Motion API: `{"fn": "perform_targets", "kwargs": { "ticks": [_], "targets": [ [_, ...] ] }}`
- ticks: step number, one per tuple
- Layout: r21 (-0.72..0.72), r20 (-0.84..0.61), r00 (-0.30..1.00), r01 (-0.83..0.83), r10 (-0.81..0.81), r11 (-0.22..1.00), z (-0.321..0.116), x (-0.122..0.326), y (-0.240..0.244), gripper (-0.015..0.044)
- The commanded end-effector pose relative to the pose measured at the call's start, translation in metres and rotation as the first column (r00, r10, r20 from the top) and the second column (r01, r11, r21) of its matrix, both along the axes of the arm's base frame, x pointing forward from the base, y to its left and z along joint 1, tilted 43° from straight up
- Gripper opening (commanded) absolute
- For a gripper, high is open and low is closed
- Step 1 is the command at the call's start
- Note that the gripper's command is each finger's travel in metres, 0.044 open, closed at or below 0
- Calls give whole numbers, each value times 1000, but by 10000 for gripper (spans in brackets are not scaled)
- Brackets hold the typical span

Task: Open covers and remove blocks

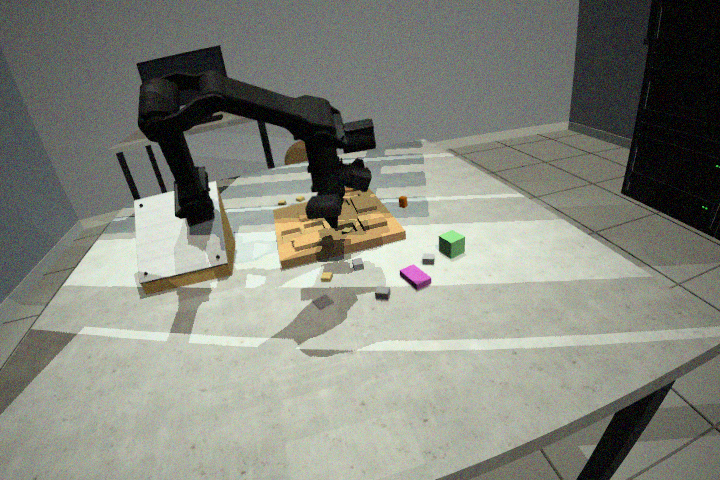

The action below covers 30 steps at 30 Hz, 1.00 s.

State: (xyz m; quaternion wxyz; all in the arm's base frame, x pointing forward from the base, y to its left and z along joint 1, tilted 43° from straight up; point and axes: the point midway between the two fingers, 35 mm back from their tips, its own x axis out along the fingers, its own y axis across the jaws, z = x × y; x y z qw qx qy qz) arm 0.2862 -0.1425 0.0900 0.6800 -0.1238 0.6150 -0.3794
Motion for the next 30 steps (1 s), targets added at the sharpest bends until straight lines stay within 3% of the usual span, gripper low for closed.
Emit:
{"fn": "perform_targets", "kwargs": {
  "ticks": [1, 12, 14, 17, 23, 27, 30],
  "targets": [
    [106, 454, 738, 511, -498, 853, -23, 22, 22, 0],
    [342, 679, 217, 752, -702, 563, -42, 36, 42, 0],
    [310, 665, 282, 738, -691, 599, -43, 36, 42, 0],
    [186, 576, 542, 642, -612, 744, -44, 37, 44, 0],
    [15, 253, 925, 288, -282, 958, -47, 39, 47, 0],
    [-5, -17, 1000, -9, 9, 1000, -50, 40, 50, 0],
    [34, -216, 948, -230, 232, 973, -51, 41, 51, 0]
  ]
}}
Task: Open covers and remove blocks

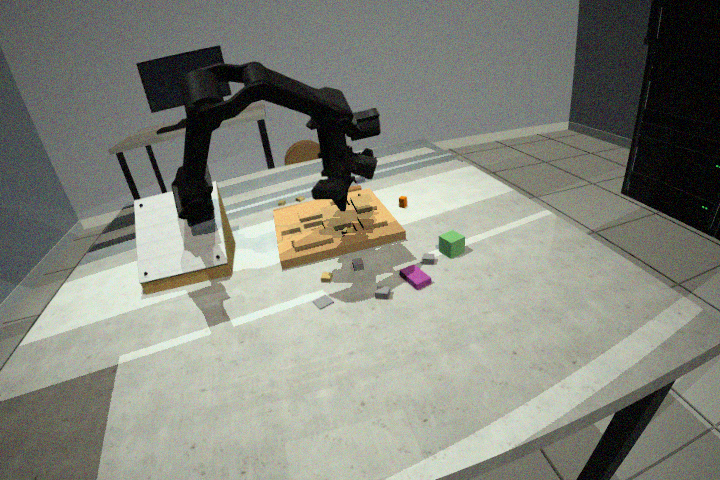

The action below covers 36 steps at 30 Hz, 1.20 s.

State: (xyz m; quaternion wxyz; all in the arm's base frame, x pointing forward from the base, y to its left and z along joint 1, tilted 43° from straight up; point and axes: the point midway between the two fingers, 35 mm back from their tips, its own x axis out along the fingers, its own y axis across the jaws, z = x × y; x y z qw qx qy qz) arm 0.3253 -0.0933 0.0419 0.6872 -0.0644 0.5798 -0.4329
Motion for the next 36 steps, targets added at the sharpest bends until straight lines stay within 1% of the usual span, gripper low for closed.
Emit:
{"fn": "perform_targets", "kwargs": {
  "ticks": [1, 3, 5, 9, 15, 19, 22, 26, 30, 32, 36],
  "targets": [
    [110, -376, 826, -410, 420, 905, -4, 2, 3, 0],
    [182, -476, 695, -521, 539, 834, -5, 3, 4, 0],
    [268, -555, 536, -609, 636, 747, -6, 3, 5, 0],
    [453, -637, 179, -701, 750, 552, -8, 4, 7, 0],
    [648, -618, -212, -682, 757, 338, -11, 5, 10, 0],
    [767, -549, -457, -609, 700, 204, -12, 6, 11, 0],
    [844, -471, -621, -524, 627, 115, -13, 6, 12, 0],
    [925, -337, -801, -379, 494, 17, -15, 7, 14, 0],
    [977, -178, -927, -206, 331, -52, -16, 7, 15, 0],
    [989, -108, -960, -130, 259, -70, -17, 7, 16, 0],
    [990, -100, -963, -121, 250, -72, -17, 8, 16, 0]
  ]
}}
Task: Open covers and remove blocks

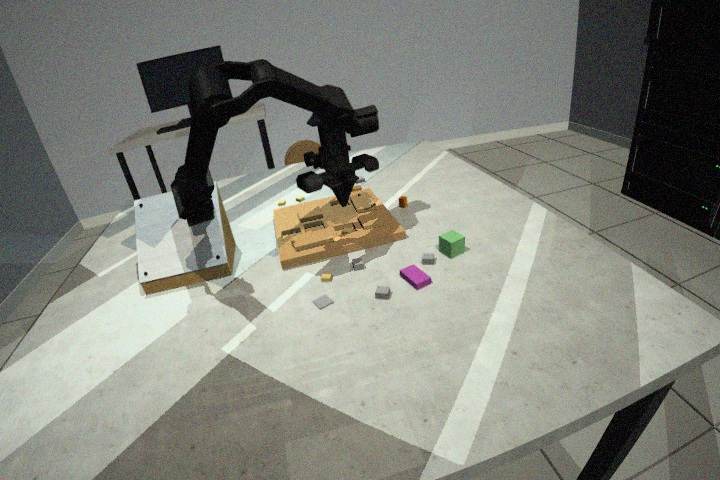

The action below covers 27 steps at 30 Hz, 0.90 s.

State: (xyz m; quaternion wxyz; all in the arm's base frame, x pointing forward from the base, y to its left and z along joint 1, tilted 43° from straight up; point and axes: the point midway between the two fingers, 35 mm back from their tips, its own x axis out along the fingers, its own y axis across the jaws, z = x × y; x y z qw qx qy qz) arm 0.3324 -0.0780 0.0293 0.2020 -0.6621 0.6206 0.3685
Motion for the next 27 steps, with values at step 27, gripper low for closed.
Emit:
{"fn": "perform_targets", "kwargs": {
  "ticks": [27],
  "targets": [
    [81, -346, 864, -362, 367, 929, -41, -3, -33, 0]
  ]
}}
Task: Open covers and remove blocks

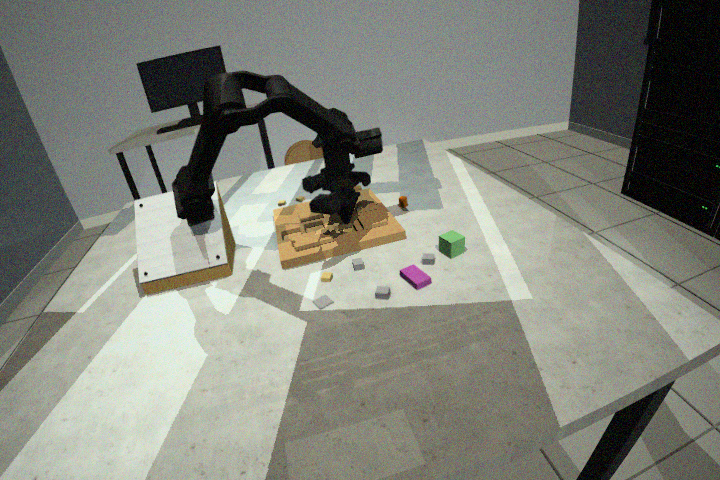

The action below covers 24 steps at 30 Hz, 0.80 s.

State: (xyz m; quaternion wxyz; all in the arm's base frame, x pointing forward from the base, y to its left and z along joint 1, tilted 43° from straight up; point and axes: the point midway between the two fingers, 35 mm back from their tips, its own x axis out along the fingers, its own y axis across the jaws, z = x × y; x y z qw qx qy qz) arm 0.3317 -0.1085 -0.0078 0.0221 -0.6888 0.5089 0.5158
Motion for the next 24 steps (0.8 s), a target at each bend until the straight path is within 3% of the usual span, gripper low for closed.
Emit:
{"fn": "perform_targets", "kwargs": {
  "ticks": [1, 24],
  "targets": [
    [-3, -7, 1000, -5, 5, 1000, -4, -3, -3, 0],
    [-4, -7, 1000, -5, 5, 1000, -15, -5, -11, 0]
  ]
}}
